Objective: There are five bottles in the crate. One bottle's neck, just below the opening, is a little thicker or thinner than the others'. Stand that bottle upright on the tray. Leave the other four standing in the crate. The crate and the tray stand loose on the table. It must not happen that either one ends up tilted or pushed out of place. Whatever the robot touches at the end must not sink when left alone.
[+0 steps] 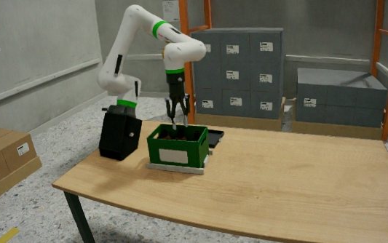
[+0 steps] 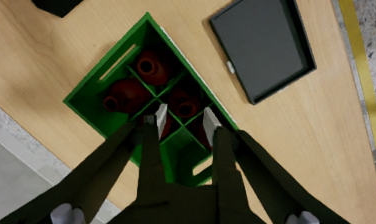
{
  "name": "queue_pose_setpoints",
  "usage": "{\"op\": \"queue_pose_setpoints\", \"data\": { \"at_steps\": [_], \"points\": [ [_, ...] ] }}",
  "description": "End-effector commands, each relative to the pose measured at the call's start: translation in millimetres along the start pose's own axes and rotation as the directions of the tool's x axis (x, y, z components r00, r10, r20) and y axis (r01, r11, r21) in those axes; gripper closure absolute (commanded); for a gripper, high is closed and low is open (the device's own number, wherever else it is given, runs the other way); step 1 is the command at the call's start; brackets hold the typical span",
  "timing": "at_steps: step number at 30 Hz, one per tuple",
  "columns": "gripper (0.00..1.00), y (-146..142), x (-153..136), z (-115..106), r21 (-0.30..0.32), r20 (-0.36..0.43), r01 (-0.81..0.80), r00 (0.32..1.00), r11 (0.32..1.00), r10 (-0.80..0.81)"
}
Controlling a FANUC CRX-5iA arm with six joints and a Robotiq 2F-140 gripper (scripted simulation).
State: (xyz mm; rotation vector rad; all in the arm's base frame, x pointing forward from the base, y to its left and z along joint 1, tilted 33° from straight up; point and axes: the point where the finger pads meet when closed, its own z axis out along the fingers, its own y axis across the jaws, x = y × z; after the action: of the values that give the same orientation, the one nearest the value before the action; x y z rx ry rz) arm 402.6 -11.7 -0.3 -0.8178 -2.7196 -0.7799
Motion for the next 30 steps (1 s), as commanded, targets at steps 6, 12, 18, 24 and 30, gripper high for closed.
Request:
{"op": "queue_pose_setpoints", "data": {
  "at_steps": [6, 12, 18, 24, 30],
  "points": [
    [0.56, 0.0, -0.5, -0.6, 0.000, 0.001, 0.000, 1.000, 1.000, 0.000],
    [0.56, 0.0, -0.5, 0.4, 0.000, 0.001, 0.000, 1.000, 1.000, 0.000],
    [0.56, 0.0, -0.5, 3.5, 0.000, 0.001, 0.000, 1.000, 1.000, 0.000],
    [0.56, 0.0, -0.5, 6.9, 0.000, 0.001, 0.000, 1.000, 1.000, 0.000],
    [0.56, 0.0, -0.5, 13.4, 0.000, 0.001, 0.000, 1.000, 1.000, 0.000]
  ]
}}
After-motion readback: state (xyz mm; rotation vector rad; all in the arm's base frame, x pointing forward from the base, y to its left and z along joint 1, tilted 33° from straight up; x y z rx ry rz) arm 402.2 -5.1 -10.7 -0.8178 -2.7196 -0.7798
